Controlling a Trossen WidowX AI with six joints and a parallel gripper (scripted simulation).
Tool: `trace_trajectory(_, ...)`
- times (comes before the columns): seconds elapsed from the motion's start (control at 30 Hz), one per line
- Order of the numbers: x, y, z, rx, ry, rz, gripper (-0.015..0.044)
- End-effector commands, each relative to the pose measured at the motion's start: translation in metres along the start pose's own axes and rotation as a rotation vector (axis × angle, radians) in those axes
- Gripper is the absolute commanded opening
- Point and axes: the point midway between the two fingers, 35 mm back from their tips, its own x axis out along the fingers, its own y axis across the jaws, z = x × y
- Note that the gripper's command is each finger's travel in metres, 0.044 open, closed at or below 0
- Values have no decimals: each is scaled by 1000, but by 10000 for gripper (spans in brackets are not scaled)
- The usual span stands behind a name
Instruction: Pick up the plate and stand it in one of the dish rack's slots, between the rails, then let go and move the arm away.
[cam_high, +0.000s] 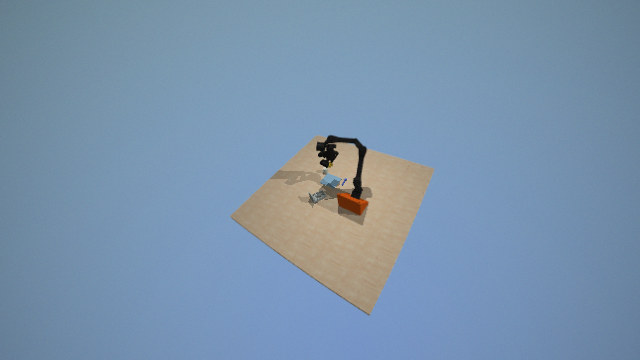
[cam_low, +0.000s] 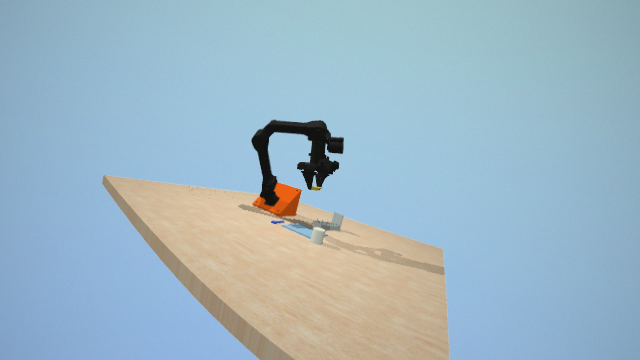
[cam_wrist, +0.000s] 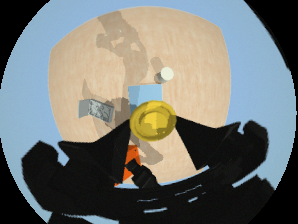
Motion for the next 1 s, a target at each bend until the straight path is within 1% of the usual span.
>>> trace_trajectory(0.0,-4,6,0,20,4,7,0)
trace_trajectory(0.23,-3,68,-14,224,60,10,0)
trace_trajectory(0.47,-2,122,-40,436,110,-32,0)
trace_trajectory(0.73,0,127,-44,446,124,-31,0)
trace_trajectory(0.97,21,131,-48,334,221,61,0)
